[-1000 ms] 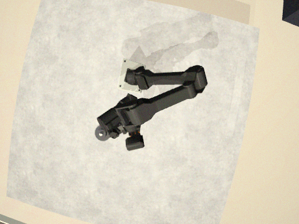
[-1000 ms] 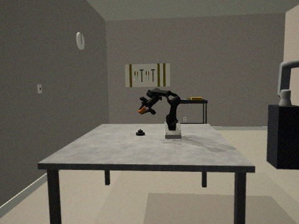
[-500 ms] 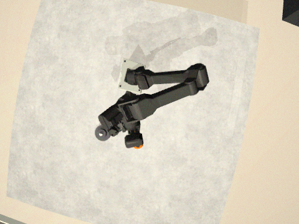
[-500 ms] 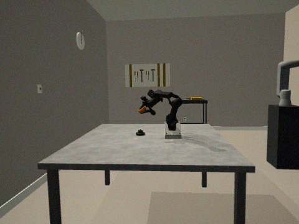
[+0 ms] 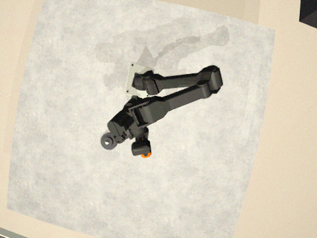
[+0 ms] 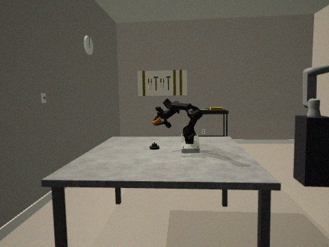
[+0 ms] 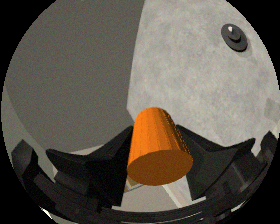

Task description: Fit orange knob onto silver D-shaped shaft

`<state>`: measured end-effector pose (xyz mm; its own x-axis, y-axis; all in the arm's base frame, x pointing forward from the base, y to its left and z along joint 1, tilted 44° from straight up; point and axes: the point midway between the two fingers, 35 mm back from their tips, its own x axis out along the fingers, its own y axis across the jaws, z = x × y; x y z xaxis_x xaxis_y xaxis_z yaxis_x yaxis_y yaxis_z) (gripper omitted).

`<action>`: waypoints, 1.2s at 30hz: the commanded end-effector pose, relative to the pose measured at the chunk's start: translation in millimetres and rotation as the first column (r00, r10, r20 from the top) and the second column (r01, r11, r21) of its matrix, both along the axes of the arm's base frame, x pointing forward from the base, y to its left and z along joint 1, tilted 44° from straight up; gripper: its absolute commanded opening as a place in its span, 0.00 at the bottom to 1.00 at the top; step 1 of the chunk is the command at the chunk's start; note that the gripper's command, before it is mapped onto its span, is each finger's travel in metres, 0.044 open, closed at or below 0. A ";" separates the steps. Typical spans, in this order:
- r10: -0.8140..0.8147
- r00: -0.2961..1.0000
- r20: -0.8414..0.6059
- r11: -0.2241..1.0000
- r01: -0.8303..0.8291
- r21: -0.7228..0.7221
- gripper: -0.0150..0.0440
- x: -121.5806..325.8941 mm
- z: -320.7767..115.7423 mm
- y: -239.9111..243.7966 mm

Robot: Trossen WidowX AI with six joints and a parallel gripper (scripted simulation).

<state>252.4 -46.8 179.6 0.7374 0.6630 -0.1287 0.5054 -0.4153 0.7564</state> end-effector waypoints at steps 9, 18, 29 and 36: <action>0.000 1.000 0.005 1.000 0.000 -0.007 0.25 0.8 1.3 -1.1; 0.000 1.000 0.005 1.000 0.000 -0.007 0.25 0.8 1.3 -1.1; 0.009 1.000 0.003 1.000 -0.009 -0.011 0.25 0.6 -0.6 3.0; 0.067 0.996 -0.063 0.996 -0.071 -0.057 0.25 3.7 -7.1 11.3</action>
<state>253.2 -36.8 172.7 0.7014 0.6898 -0.1796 0.5544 -0.3696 0.7457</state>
